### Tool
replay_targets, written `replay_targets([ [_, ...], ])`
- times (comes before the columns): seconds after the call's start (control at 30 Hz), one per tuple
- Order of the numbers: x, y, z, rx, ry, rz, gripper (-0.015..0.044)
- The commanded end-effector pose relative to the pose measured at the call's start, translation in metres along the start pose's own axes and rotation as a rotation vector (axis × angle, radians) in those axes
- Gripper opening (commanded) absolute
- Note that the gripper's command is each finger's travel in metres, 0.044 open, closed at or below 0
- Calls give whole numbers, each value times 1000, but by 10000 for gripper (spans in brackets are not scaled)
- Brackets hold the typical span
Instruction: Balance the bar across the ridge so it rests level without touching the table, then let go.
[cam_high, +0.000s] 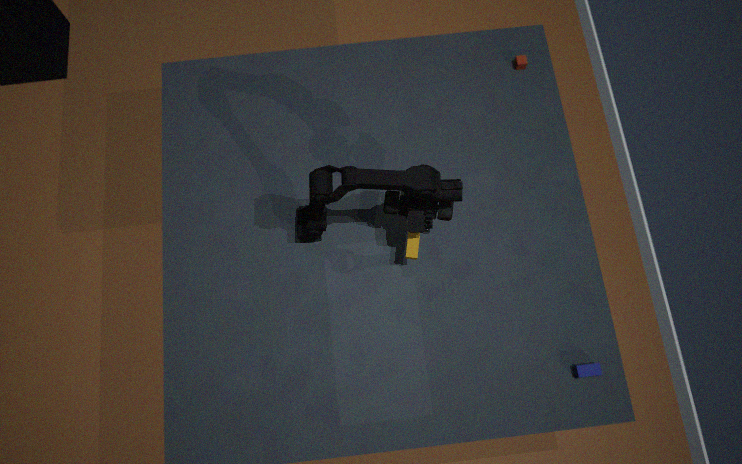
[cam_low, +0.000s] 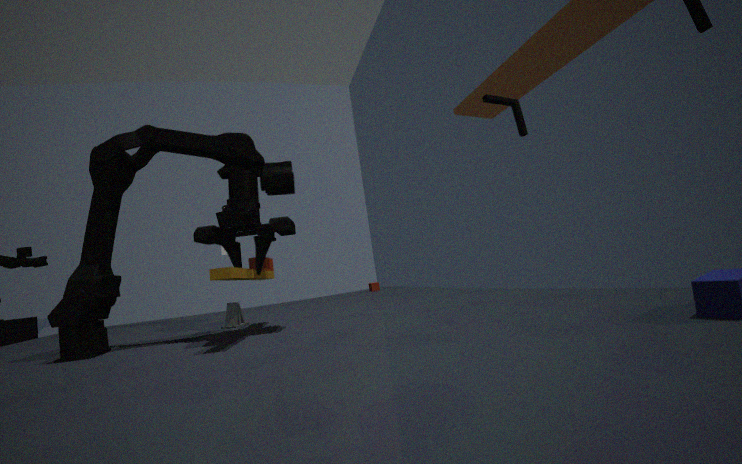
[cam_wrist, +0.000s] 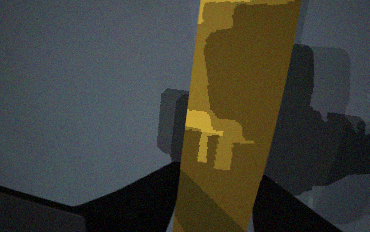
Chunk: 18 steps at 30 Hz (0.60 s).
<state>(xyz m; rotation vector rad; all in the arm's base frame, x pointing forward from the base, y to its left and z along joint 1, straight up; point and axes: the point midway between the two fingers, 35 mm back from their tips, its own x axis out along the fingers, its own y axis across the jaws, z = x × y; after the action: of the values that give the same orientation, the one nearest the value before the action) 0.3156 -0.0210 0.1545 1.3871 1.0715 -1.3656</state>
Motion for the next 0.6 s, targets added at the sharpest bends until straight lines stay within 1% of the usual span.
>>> replay_targets([
  [0.0,-4,-10,-16,40,8,9,0],
  [0.57,-4,-50,-69,173,13,4,0],
])
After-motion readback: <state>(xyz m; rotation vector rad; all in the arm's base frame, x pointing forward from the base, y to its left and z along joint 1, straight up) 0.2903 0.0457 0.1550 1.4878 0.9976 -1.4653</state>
